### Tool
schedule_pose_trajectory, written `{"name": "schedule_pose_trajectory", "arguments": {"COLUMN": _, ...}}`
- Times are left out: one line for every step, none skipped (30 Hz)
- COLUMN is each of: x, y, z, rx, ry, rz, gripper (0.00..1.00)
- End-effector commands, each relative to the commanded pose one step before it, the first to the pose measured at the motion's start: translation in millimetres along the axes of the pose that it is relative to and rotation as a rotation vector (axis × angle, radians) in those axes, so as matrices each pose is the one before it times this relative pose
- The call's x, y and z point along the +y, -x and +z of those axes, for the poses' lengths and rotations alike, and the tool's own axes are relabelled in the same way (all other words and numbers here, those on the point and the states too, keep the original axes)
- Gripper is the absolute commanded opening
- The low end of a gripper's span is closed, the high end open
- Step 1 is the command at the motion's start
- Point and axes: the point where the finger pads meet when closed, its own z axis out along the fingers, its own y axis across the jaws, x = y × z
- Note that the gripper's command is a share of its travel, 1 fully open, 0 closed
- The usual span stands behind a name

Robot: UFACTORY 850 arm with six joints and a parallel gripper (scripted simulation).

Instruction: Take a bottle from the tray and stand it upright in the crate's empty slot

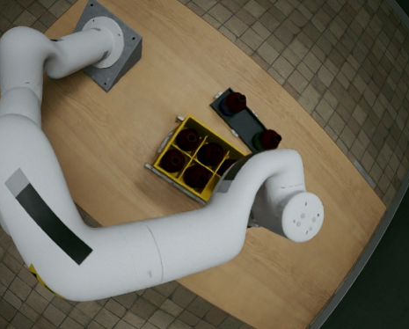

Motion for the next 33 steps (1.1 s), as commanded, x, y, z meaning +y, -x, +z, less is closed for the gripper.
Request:
{"name": "schedule_pose_trajectory", "arguments": {"x": 0.39, "y": -0.30, "z": 2.63, "rx": 0.00187, "ry": 0.00064, "rz": 0.00072, "gripper": 0.00}}
{"name": "schedule_pose_trajectory", "arguments": {"x": 0.00, "y": 0.01, "z": 1.16, "rx": 0.00000, "ry": 0.00000, "rz": 0.00000, "gripper": 0.00}}
{"name": "schedule_pose_trajectory", "arguments": {"x": 0.00, "y": 0.01, "z": 1.19, "rx": 0.00000, "ry": 0.00000, "rz": 0.00000, "gripper": 0.00}}
{"name": "schedule_pose_trajectory", "arguments": {"x": 0.01, "y": 0.00, "z": 1.22, "rx": 0.00000, "ry": 0.00001, "rz": 0.00000, "gripper": 0.00}}
{"name": "schedule_pose_trajectory", "arguments": {"x": 0.01, "y": 0.00, "z": 1.23, "rx": 0.00000, "ry": 0.00000, "rz": 0.00000, "gripper": 0.00}}
{"name": "schedule_pose_trajectory", "arguments": {"x": 0.00, "y": 0.00, "z": 0.00, "rx": 0.00000, "ry": 0.00000, "rz": 0.00000, "gripper": 0.00}}
{"name": "schedule_pose_trajectory", "arguments": {"x": 0.00, "y": 0.00, "z": 0.00, "rx": 0.00000, "ry": 0.00000, "rz": 0.00000, "gripper": 0.00}}
{"name": "schedule_pose_trajectory", "arguments": {"x": 0.00, "y": 0.01, "z": 1.24, "rx": 0.00000, "ry": 0.00000, "rz": 0.00000, "gripper": 0.00}}
{"name": "schedule_pose_trajectory", "arguments": {"x": 0.00, "y": 0.01, "z": 1.24, "rx": 0.00000, "ry": 0.00000, "rz": 0.00000, "gripper": 0.00}}
{"name": "schedule_pose_trajectory", "arguments": {"x": 0.01, "y": 0.00, "z": 1.25, "rx": 0.00000, "ry": 0.00001, "rz": 0.00000, "gripper": 0.00}}
{"name": "schedule_pose_trajectory", "arguments": {"x": 0.01, "y": 0.00, "z": 1.24, "rx": 0.00000, "ry": 0.00000, "rz": 0.00000, "gripper": 0.00}}
{"name": "schedule_pose_trajectory", "arguments": {"x": 0.00, "y": 0.01, "z": 1.22, "rx": 0.00000, "ry": 0.00000, "rz": 0.00000, "gripper": 0.00}}
{"name": "schedule_pose_trajectory", "arguments": {"x": 0.00, "y": 0.01, "z": 1.21, "rx": 0.00000, "ry": 0.00000, "rz": 0.00000, "gripper": 0.00}}
{"name": "schedule_pose_trajectory", "arguments": {"x": 0.01, "y": 0.00, "z": 1.19, "rx": 0.00000, "ry": 0.00001, "rz": 0.00000, "gripper": 0.00}}
{"name": "schedule_pose_trajectory", "arguments": {"x": 0.01, "y": 0.00, "z": 1.16, "rx": 0.00000, "ry": 0.00000, "rz": 0.00000, "gripper": 0.00}}
{"name": "schedule_pose_trajectory", "arguments": {"x": 0.00, "y": 0.00, "z": 1.12, "rx": 0.00000, "ry": 0.00000, "rz": 0.00000, "gripper": 0.00}}
{"name": "schedule_pose_trajectory", "arguments": {"x": 0.00, "y": 0.01, "z": 1.08, "rx": 0.00000, "ry": -0.00001, "rz": 0.00000, "gripper": 0.00}}
{"name": "schedule_pose_trajectory", "arguments": {"x": 0.01, "y": 0.00, "z": 1.05, "rx": 0.00000, "ry": 0.00001, "rz": 0.00000, "gripper": 0.00}}
{"name": "schedule_pose_trajectory", "arguments": {"x": 0.01, "y": 0.00, "z": 1.00, "rx": 0.00000, "ry": 0.00000, "rz": 0.00000, "gripper": 0.00}}
{"name": "schedule_pose_trajectory", "arguments": {"x": 0.00, "y": 0.00, "z": 0.94, "rx": 0.00000, "ry": 0.00000, "rz": 0.00000, "gripper": 0.00}}
{"name": "schedule_pose_trajectory", "arguments": {"x": 0.00, "y": 0.00, "z": 0.89, "rx": 0.00000, "ry": 0.00000, "rz": 0.00000, "gripper": 0.00}}
{"name": "schedule_pose_trajectory", "arguments": {"x": 0.00, "y": 0.00, "z": 0.83, "rx": 0.00000, "ry": 0.00000, "rz": 0.00000, "gripper": 0.00}}
{"name": "schedule_pose_trajectory", "arguments": {"x": 0.00, "y": 0.00, "z": 0.00, "rx": 0.00000, "ry": 0.00000, "rz": 0.00000, "gripper": 0.00}}
{"name": "schedule_pose_trajectory", "arguments": {"x": 0.00, "y": 0.00, "z": 0.00, "rx": 0.00000, "ry": 0.00000, "rz": 0.00000, "gripper": 0.00}}
{"name": "schedule_pose_trajectory", "arguments": {"x": 0.00, "y": 0.00, "z": 0.77, "rx": 0.00000, "ry": 0.00000, "rz": 0.00000, "gripper": 0.00}}
{"name": "schedule_pose_trajectory", "arguments": {"x": 0.00, "y": 0.00, "z": 0.71, "rx": 0.00000, "ry": 0.00000, "rz": 0.00000, "gripper": 0.00}}
{"name": "schedule_pose_trajectory", "arguments": {"x": 0.00, "y": 0.00, "z": 0.64, "rx": 0.00000, "ry": 0.00000, "rz": 0.00000, "gripper": 0.00}}
{"name": "schedule_pose_trajectory", "arguments": {"x": 0.00, "y": 0.00, "z": 0.57, "rx": 0.00000, "ry": 0.00000, "rz": 0.00000, "gripper": 0.00}}
{"name": "schedule_pose_trajectory", "arguments": {"x": 0.00, "y": 0.00, "z": 0.51, "rx": 0.00000, "ry": 0.00000, "rz": 0.00000, "gripper": 0.00}}
{"name": "schedule_pose_trajectory", "arguments": {"x": 0.00, "y": 0.00, "z": 0.44, "rx": 0.00000, "ry": 0.00000, "rz": 0.00000, "gripper": 0.00}}
{"name": "schedule_pose_trajectory", "arguments": {"x": 0.00, "y": 0.00, "z": 0.37, "rx": 0.00000, "ry": 0.00000, "rz": 0.00000, "gripper": 0.00}}
{"name": "schedule_pose_trajectory", "arguments": {"x": 0.00, "y": 0.00, "z": 0.31, "rx": 0.00000, "ry": 0.00000, "rz": 0.00000, "gripper": 0.00}}
{"name": "schedule_pose_trajectory", "arguments": {"x": 0.00, "y": 0.00, "z": 0.25, "rx": 0.00000, "ry": 0.00000, "rz": 0.00000, "gripper": 0.00}}
